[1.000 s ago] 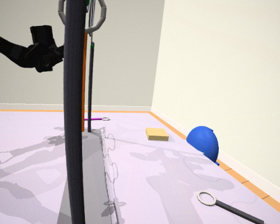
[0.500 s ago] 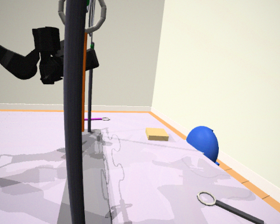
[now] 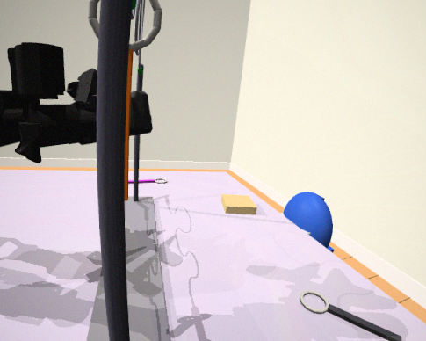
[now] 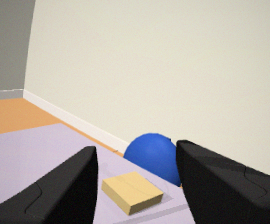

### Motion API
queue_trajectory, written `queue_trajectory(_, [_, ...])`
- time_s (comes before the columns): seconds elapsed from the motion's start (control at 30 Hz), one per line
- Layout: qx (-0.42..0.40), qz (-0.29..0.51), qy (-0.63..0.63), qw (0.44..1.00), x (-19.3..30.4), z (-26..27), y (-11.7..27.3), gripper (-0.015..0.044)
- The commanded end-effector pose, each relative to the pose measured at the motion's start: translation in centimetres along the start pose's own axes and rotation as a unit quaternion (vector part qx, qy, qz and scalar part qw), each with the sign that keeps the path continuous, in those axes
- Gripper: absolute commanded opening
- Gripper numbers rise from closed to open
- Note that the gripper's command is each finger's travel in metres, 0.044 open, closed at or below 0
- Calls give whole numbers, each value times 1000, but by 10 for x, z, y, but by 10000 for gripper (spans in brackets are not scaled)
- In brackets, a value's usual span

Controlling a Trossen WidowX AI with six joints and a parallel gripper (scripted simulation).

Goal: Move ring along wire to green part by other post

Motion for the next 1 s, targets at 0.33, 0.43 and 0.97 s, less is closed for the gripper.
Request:
queue_trajectory(0.33, [166,63,-54,983,56,-60,118,160])
queue_trajectory(0.43, [201,73,-64,975,65,-66,144,160])
queue_trajectory(0.97, [352,105,-109,923,94,-69,259,160])
Point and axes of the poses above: the point midway between the two fingers, 35 mm back from their tips, its own y axis back along the fingers, its own z axis across the jaws, x = y × z, the point moved 1 cm from there along y, back along the fingers, and after that the axes turned 5 degrees about y, right-handed, at the moved point
